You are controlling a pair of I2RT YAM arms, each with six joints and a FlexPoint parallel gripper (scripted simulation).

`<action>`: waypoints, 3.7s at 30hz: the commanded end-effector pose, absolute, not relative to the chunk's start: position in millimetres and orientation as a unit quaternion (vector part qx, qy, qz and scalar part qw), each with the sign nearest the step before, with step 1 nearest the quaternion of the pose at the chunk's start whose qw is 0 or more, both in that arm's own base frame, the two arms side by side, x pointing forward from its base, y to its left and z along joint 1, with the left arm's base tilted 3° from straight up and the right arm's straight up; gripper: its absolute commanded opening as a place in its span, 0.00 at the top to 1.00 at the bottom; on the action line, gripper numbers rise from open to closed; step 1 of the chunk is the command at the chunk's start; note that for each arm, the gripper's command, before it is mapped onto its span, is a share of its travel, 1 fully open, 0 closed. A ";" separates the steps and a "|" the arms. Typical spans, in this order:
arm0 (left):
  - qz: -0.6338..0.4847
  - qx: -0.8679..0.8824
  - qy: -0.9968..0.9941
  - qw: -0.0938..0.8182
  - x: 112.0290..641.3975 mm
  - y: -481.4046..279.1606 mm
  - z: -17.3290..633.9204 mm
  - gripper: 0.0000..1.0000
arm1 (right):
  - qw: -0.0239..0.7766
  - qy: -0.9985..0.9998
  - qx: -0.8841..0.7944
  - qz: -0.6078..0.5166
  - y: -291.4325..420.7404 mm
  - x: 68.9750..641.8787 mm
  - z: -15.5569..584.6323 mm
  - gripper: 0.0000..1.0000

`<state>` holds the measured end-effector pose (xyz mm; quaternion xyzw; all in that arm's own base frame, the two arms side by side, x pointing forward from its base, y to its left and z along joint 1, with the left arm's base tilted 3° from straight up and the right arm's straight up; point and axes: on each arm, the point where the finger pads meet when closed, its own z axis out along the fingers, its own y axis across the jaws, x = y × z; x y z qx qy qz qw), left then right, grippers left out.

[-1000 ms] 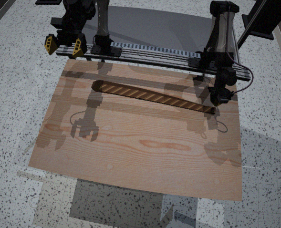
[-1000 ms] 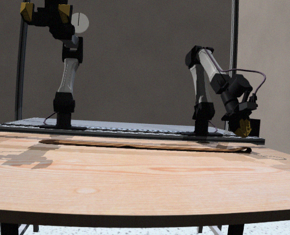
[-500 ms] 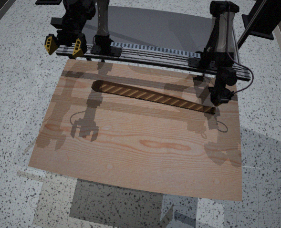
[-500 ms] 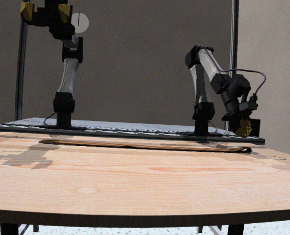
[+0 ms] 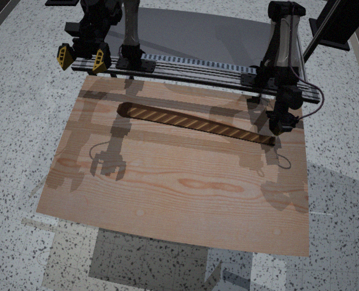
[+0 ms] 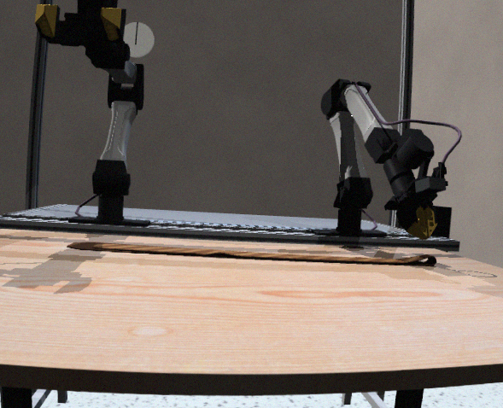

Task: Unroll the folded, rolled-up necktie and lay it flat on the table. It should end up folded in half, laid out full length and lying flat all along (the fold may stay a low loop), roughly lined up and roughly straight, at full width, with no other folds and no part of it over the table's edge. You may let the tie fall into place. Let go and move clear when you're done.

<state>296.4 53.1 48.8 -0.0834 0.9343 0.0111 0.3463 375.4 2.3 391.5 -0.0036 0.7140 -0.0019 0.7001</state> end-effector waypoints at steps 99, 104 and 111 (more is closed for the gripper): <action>0.012 -0.086 0.931 0.354 300.0 54.8 11.7 0.93 | 0.703 0.711 -0.001 0.002 1.6 377.3 397.3 0.00; 0.012 -0.086 0.931 0.354 300.0 54.7 10.1 0.93 | 0.703 0.711 -0.001 0.002 1.6 377.3 397.3 0.00; 0.012 -0.086 0.931 0.354 300.3 54.4 0.3 0.93 | 0.703 0.711 -0.001 0.002 1.6 377.3 397.3 0.00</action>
